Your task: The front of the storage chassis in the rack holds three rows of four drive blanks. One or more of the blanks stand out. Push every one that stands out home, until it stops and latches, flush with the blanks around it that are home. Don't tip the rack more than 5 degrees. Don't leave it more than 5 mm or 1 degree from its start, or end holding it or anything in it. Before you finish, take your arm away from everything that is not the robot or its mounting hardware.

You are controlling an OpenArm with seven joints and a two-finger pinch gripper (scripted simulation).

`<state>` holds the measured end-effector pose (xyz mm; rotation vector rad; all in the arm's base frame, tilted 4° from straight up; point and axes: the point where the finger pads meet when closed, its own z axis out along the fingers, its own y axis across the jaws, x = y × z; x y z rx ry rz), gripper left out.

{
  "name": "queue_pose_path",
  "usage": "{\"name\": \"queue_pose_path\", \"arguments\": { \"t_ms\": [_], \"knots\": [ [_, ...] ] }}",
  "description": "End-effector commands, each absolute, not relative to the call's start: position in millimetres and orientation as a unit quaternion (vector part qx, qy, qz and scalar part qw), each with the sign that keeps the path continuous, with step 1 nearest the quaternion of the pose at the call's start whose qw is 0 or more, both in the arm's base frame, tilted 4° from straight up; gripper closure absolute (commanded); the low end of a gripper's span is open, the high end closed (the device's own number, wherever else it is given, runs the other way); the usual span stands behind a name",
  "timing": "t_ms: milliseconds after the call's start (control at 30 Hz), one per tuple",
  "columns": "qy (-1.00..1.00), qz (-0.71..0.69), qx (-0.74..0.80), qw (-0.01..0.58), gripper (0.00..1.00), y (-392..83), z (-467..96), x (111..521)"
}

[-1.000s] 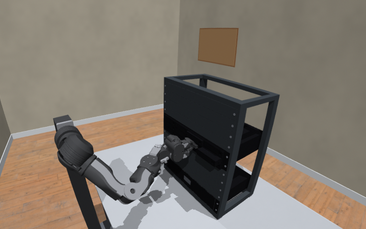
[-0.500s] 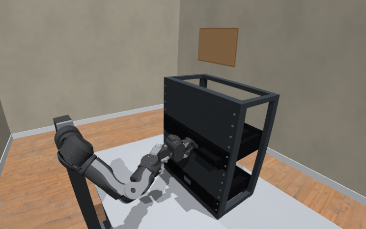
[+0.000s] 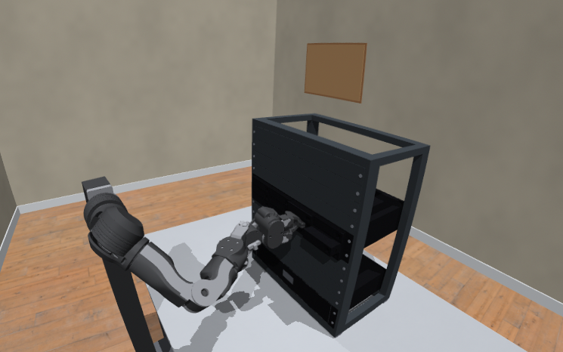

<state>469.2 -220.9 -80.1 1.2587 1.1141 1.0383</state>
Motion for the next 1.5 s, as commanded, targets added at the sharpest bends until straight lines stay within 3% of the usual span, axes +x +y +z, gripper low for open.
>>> {"name": "queue_pose_path", "arguments": {
  "t_ms": [0, 1467],
  "knots": [
    [0.47, 0.454, 0.516, 0.554, 1.0, -213.9, -68.9, 471.4],
    [0.47, 0.452, 0.517, 0.554, 1.0, -213.7, -66.3, 476.3]
  ]
}}
